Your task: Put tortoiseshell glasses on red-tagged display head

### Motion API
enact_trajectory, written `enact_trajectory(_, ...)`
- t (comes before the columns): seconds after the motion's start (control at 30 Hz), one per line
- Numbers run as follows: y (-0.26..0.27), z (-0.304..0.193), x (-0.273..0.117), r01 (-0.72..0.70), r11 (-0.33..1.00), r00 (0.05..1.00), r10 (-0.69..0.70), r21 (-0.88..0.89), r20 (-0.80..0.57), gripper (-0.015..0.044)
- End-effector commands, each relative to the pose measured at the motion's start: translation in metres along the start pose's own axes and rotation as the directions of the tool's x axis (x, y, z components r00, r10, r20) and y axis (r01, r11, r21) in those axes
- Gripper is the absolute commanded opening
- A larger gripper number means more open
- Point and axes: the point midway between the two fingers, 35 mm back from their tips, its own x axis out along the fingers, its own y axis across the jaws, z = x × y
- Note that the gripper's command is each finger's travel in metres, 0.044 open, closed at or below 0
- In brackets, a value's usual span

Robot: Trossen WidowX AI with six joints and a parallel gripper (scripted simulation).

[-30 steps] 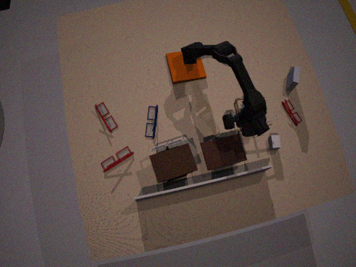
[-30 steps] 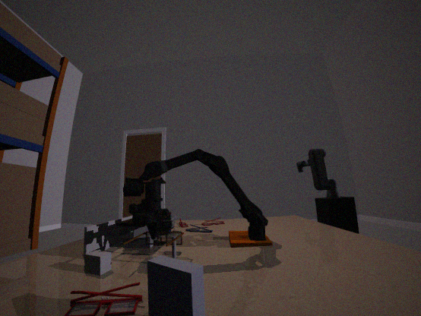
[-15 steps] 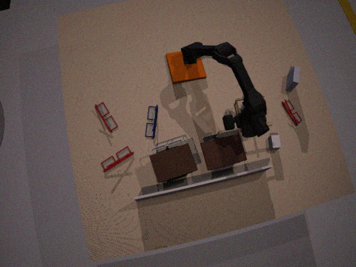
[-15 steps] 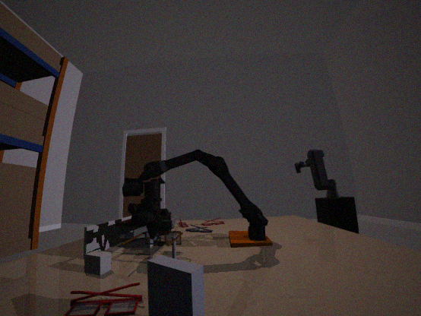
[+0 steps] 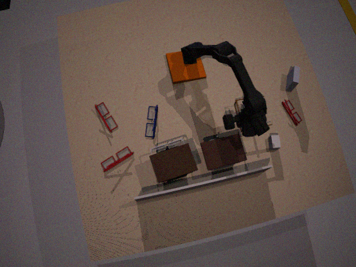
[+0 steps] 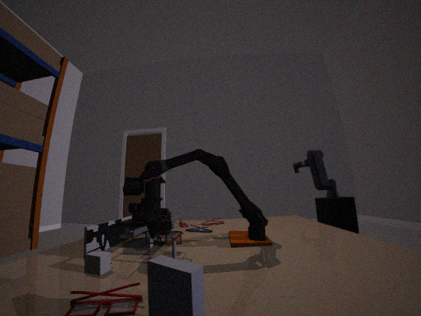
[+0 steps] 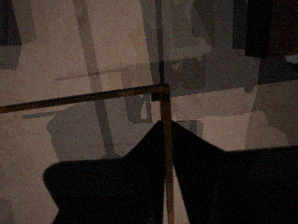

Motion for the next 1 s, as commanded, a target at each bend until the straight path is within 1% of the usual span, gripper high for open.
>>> enact_trajectory(0.0, 0.0, -0.002, 0.001, 0.0, 1.0, 1.0, 0.0, -0.002, 0.0, 0.0)
enact_trajectory(0.47, 0.0, -0.006, -0.002, 0.0, 1.0, 1.0, 0.0, -0.002, -0.001, 0.0)
enact_trajectory(0.87, 0.0, -0.01, -0.052, 0.0, 1.0, 1.0, 0.0, -0.002, -0.001, 0.0)
enact_trajectory(0.97, 0.0, -0.012, -0.059, 0.001, 1.0, 1.0, -0.001, -0.002, -0.001, 0.0)
